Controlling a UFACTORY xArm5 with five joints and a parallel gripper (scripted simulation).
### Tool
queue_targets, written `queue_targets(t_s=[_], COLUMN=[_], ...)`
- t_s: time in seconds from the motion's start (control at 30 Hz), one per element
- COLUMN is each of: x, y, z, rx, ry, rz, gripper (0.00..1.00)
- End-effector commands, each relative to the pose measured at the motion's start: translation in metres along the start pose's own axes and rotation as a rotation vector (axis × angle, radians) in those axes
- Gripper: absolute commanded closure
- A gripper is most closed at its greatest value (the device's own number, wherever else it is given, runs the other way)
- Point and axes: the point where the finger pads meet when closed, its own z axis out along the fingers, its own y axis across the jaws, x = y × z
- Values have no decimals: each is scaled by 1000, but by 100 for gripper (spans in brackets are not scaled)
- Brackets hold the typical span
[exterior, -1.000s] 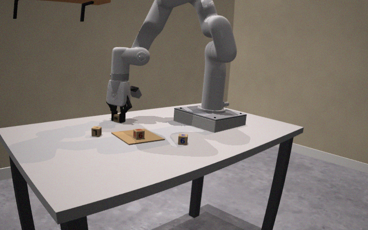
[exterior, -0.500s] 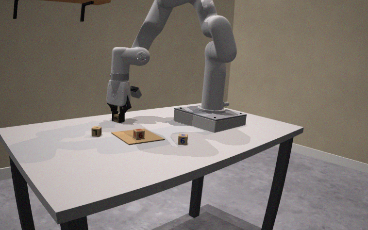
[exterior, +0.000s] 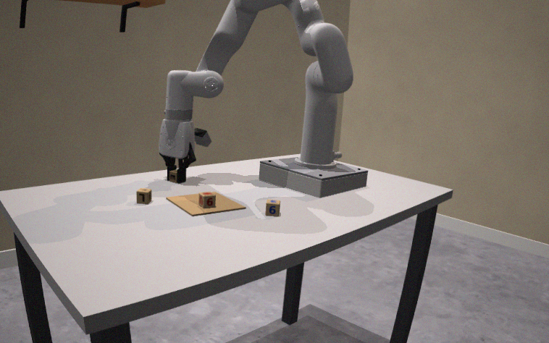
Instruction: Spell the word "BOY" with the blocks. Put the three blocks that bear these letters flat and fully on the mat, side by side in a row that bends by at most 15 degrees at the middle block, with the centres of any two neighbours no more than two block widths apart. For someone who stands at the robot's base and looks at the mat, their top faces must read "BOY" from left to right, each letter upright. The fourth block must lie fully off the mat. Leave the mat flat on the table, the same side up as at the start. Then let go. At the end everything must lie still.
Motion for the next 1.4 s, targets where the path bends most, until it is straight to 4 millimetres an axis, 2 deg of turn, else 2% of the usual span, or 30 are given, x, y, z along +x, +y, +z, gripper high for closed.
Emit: queue_targets(t_s=[0.0,0.27,0.33,0.67,0.77,0.97,1.37], x=[-1,-1,-1,-1,-1,-1,-1], y=[-1,-1,-1,-1,-1,-1,-1], z=[-1,-4,-11,-80,-95,-101,-101], rx=[2,2,2,2,2,2,2], ry=[-2,-2,-2,-2,-2,-2,-2], rz=[0,0,0,0,0,0,-9], gripper=[73,73,73,73,73,73,73])
